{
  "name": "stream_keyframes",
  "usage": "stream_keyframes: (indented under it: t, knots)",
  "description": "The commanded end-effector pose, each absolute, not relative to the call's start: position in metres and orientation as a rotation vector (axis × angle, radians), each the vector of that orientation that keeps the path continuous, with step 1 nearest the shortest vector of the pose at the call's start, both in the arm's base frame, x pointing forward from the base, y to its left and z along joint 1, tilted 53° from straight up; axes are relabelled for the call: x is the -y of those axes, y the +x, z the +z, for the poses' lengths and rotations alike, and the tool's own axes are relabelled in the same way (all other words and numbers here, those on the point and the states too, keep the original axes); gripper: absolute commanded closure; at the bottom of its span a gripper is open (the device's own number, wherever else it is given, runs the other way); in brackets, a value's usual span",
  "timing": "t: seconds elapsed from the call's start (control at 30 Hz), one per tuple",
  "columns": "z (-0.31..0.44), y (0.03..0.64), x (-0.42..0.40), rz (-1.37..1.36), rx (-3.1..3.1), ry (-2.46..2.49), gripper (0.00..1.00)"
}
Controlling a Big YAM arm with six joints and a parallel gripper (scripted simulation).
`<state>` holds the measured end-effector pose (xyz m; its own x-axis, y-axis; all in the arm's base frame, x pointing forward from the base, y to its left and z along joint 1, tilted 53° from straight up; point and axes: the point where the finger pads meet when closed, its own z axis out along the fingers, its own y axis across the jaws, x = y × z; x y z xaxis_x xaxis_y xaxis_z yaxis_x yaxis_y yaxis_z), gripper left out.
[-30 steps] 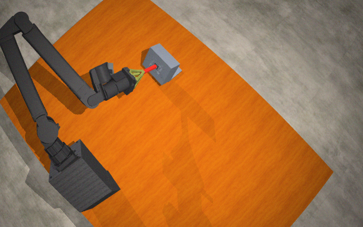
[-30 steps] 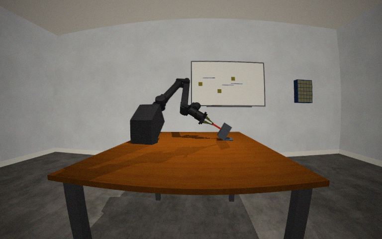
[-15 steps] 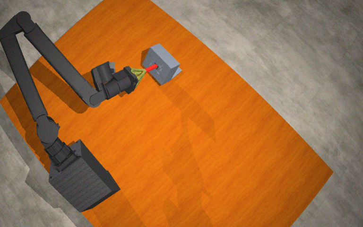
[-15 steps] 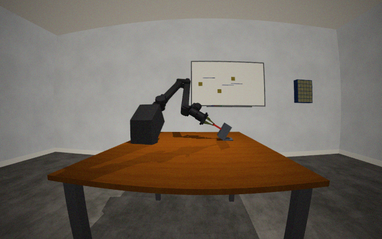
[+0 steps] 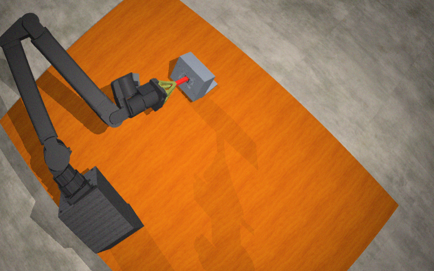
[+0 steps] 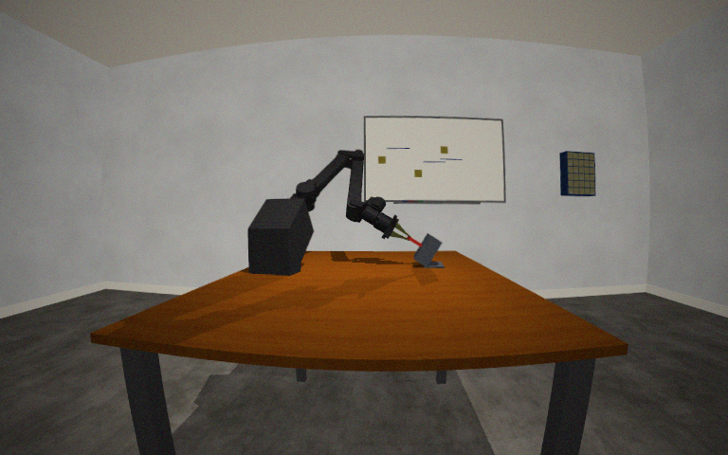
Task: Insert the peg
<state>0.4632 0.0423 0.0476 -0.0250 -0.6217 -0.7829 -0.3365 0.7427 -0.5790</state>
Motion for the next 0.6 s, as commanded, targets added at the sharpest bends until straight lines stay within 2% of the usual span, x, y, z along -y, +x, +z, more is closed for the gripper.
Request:
stream_keyframes:
  t: [0.0, 0.57]
  knots:
    - [0.0466, 0.4676, -0.0458, -0.256, -1.629, -0.77, 1.0]
    - [0.043, 0.4759, -0.0485, -0.256, -1.629, -0.77, 1.0]
